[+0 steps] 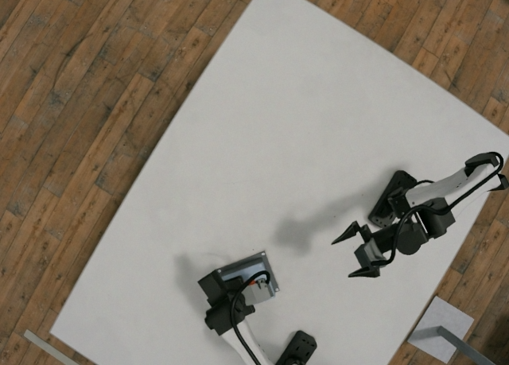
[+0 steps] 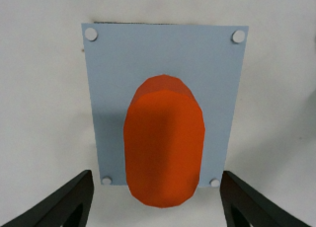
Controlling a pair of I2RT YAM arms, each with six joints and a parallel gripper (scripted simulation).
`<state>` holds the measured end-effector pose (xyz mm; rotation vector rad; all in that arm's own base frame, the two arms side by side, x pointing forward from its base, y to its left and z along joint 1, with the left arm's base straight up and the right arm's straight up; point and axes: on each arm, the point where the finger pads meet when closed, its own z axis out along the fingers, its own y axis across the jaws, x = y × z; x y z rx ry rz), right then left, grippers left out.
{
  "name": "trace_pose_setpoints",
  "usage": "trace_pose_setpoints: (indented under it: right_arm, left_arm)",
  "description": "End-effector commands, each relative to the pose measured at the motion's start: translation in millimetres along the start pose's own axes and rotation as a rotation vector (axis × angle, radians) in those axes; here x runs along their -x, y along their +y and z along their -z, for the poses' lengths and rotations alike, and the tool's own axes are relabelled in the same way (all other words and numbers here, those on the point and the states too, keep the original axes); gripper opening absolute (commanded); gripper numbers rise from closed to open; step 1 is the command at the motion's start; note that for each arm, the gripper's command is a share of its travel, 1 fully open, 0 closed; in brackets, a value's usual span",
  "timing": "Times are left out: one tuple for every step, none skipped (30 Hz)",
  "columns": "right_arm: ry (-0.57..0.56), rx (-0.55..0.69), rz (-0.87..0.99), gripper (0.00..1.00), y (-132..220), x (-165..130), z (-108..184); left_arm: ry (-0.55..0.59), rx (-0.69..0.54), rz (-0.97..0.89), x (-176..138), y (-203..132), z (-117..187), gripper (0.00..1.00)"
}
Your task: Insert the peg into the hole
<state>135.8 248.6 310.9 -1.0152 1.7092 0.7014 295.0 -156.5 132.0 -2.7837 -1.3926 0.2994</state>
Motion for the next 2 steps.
trace_pose_setpoints:
  right_arm:
    - [0.016, -0.001, -0.008, 1.00, 0.6, -6.2, -0.7]
    - [0.016, -0.001, -0.008, 1.00, 0.6, -6.2, -0.7]
  left_arm:
    - [-0.008, 0.013, -0.006, 3.5, -4.0, 6.3, 0.70]
    - [-0.008, 0.013, -0.006, 3.5, -4.0, 6.3, 0.70]
